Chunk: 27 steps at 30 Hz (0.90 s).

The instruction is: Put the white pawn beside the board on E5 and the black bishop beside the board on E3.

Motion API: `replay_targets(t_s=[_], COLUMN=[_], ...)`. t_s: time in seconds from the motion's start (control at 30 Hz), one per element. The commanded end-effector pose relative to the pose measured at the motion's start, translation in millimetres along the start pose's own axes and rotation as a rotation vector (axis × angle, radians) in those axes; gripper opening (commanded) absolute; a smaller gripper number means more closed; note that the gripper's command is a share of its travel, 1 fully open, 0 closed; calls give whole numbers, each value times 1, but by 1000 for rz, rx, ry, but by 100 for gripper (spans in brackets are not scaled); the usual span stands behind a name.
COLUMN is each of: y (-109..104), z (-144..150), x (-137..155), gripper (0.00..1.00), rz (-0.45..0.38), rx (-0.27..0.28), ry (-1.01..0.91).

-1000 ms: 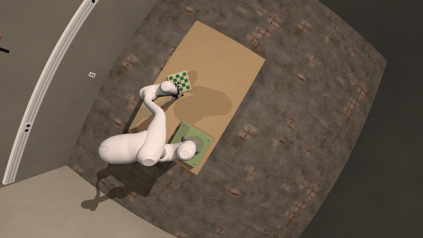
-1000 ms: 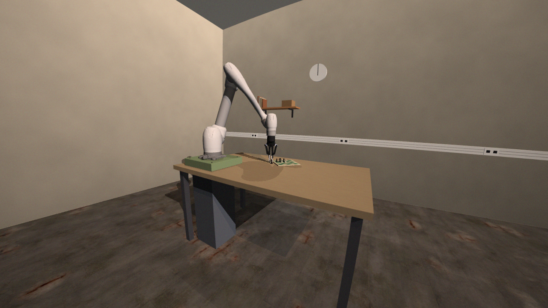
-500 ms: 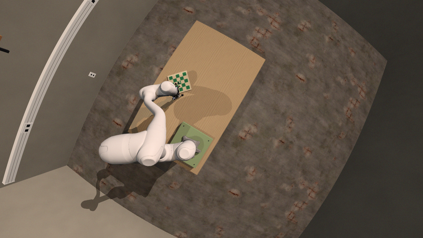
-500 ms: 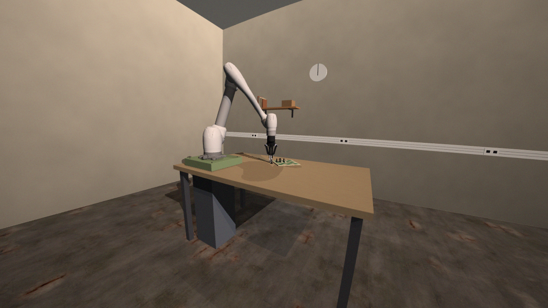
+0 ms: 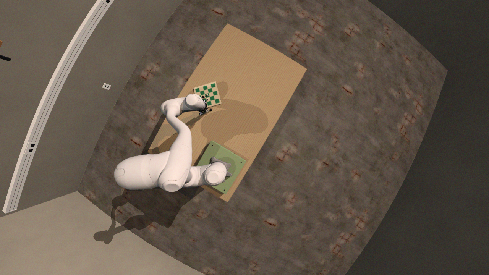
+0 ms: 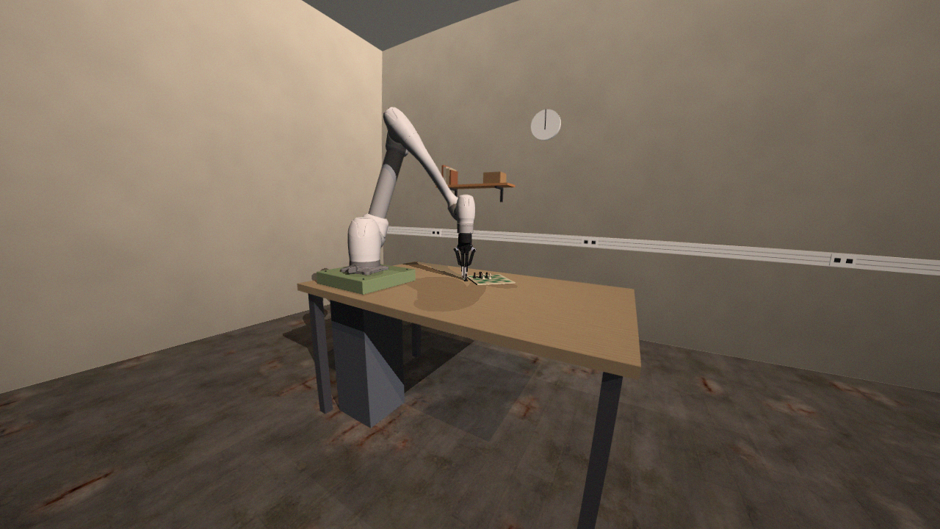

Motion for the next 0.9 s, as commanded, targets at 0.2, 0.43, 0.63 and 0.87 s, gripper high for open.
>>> replay_targets(t_s=[0.2,0.43,0.63,0.87], y=[4,2,-10,-59], z=[2,2,2,2], x=[-3,-3,-3,-3], gripper=[0,0,0,0], rz=[3,3,3,3], rx=[5,5,5,5], ry=[0,0,0,0])
Point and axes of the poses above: the point where the finger pads meet when closed, its own y axis out along the fingers, its own z axis across the jaws, x = y × z, the point moved 6 cm from there along -y, back along the fingers, and after that the axes turned 13 degrees about y, right-handed, at the moved point
